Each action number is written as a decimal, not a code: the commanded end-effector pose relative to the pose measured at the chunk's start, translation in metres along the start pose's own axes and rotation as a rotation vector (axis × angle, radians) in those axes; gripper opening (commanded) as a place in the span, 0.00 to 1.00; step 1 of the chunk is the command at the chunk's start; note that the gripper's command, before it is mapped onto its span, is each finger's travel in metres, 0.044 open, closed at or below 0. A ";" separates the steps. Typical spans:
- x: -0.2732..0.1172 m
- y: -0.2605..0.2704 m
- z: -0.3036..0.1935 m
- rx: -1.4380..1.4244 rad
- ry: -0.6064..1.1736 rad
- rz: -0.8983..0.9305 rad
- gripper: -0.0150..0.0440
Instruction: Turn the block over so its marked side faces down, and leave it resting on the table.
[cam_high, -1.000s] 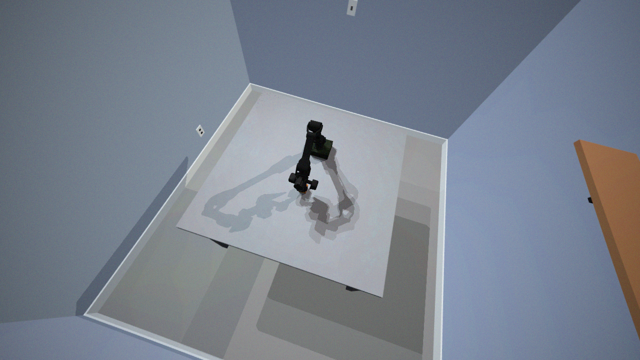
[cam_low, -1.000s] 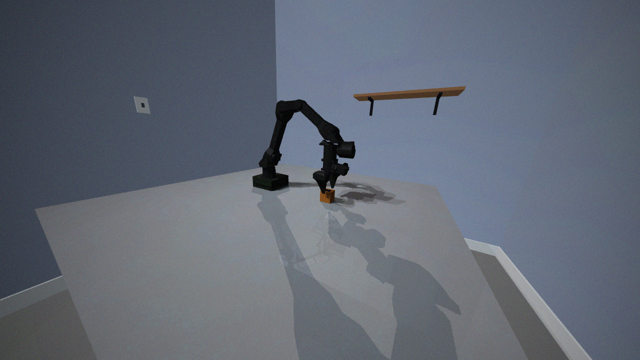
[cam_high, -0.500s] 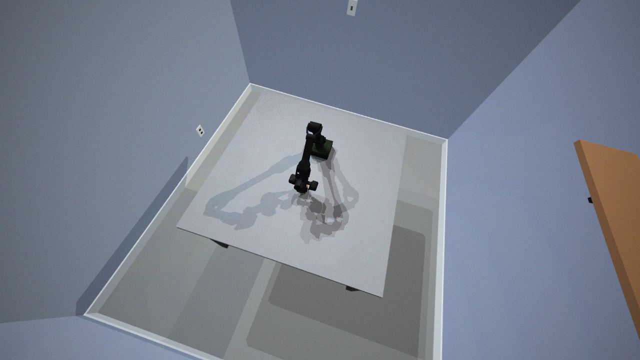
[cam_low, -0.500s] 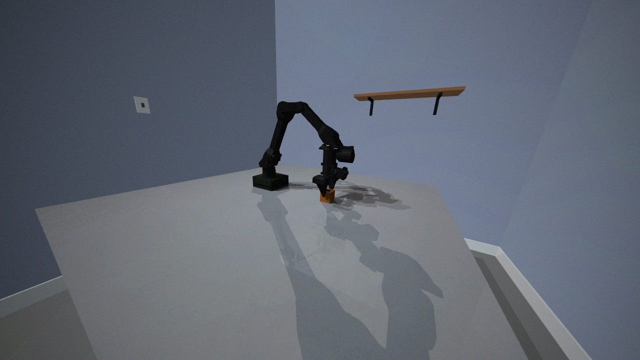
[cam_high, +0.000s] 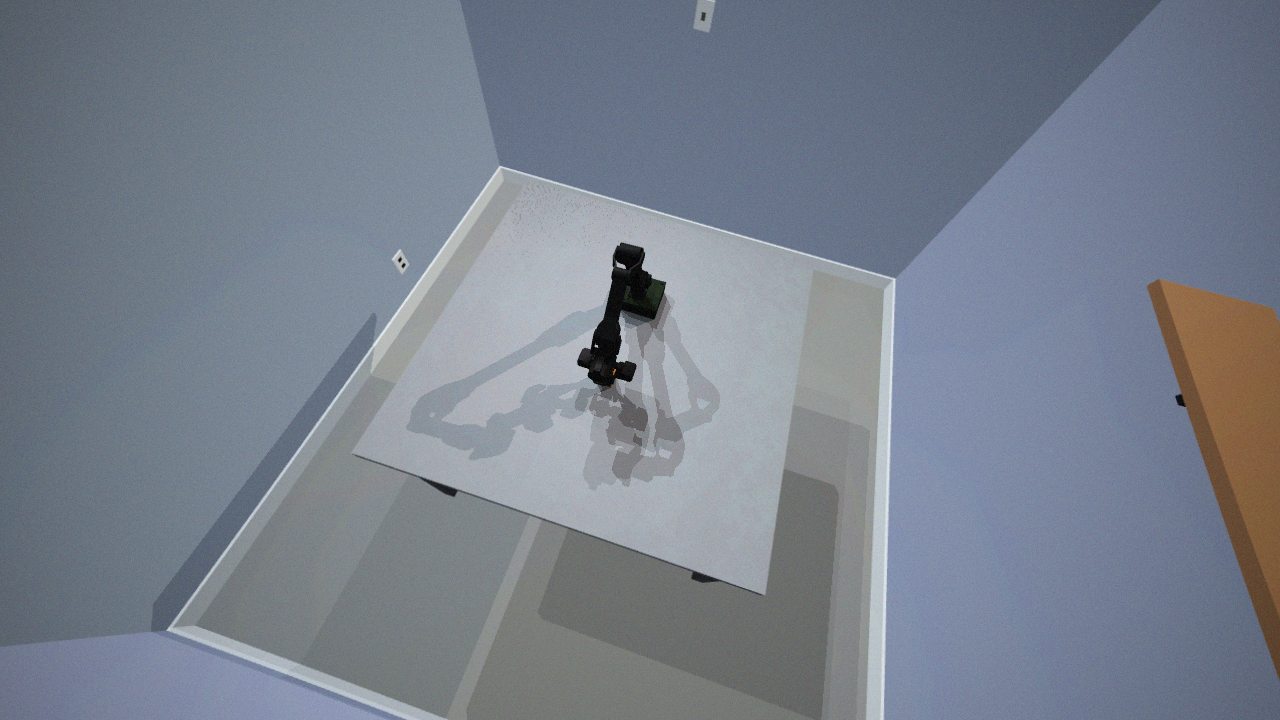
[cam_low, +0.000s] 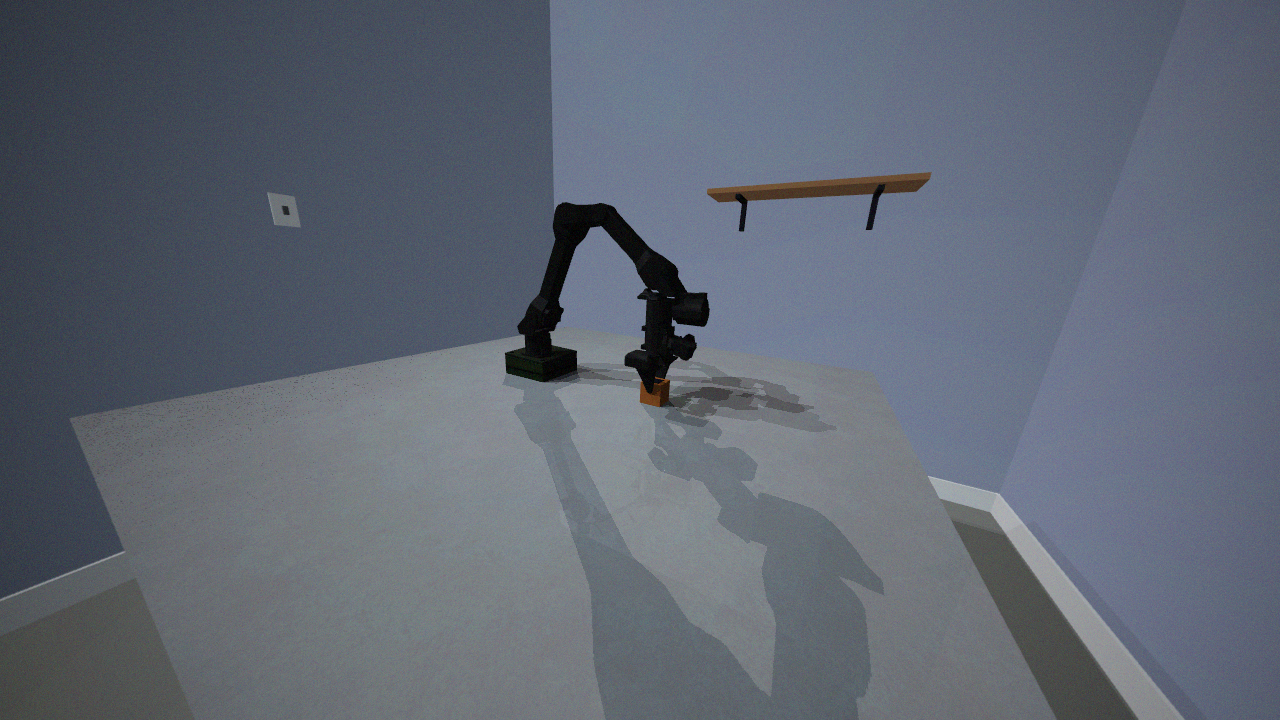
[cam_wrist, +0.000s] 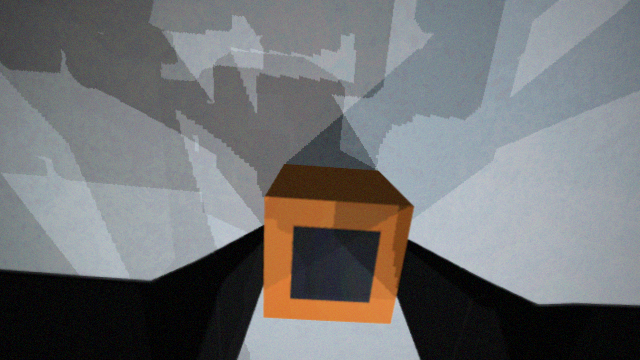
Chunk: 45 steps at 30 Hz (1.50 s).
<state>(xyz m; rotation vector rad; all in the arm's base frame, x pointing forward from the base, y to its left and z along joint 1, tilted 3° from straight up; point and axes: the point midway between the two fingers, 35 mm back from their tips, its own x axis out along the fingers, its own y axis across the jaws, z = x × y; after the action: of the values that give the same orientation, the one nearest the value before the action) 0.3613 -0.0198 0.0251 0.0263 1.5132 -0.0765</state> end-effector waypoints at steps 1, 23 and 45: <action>0.001 0.000 0.000 -0.005 0.001 -0.003 0.53; -0.027 0.000 0.001 -0.006 -0.054 -0.002 0.25; -0.021 0.000 -0.001 -0.007 -0.400 -0.001 0.25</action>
<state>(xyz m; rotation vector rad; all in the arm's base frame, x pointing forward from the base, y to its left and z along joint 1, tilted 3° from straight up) 0.3605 -0.0185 0.0438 0.0146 1.1591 -0.0713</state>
